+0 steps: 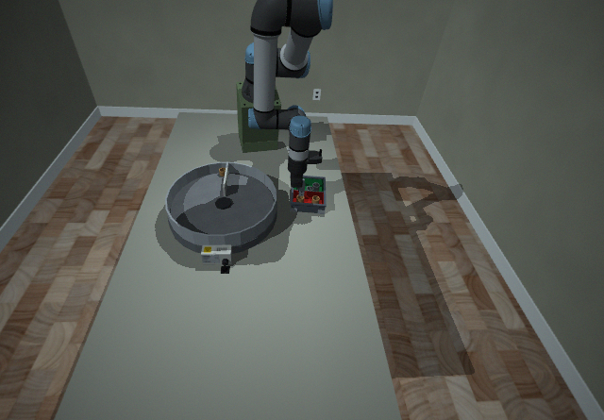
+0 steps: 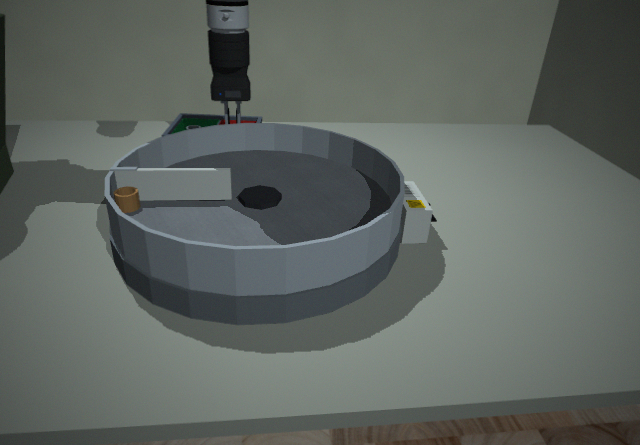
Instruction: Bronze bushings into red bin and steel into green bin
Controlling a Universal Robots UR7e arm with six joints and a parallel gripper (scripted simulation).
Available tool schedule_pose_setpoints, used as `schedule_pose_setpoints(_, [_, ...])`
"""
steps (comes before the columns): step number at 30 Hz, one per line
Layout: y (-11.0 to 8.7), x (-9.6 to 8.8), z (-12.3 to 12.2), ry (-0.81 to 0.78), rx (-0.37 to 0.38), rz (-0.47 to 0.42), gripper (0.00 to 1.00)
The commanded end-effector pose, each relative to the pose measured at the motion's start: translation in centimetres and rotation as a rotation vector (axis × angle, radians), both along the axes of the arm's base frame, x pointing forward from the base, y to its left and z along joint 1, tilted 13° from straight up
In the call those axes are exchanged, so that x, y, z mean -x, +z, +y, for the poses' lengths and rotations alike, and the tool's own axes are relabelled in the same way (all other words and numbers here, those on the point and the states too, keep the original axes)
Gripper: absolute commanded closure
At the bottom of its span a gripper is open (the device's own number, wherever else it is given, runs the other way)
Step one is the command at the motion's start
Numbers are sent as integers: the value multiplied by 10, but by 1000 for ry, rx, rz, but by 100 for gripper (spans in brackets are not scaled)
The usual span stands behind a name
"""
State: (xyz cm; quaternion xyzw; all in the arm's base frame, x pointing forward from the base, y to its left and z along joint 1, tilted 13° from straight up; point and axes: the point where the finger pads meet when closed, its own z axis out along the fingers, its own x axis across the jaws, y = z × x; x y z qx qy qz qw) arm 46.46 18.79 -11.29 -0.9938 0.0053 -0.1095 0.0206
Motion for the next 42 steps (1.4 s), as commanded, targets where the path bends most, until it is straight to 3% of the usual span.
schedule_pose_setpoints(1, [18,4,-1,0,0,0,58])
schedule_pose_setpoints(2, [18,4,-1,0,0,0,58])
schedule_pose_setpoints(7, [58,13,-2,0,0,0,58])
schedule_pose_setpoints(12, [58,13,-2,0,0,0,58])
schedule_pose_setpoints(17, [97,21,-4,0,0,0,58])
schedule_pose_setpoints(42, [96,21,-4,0,0,0,58])
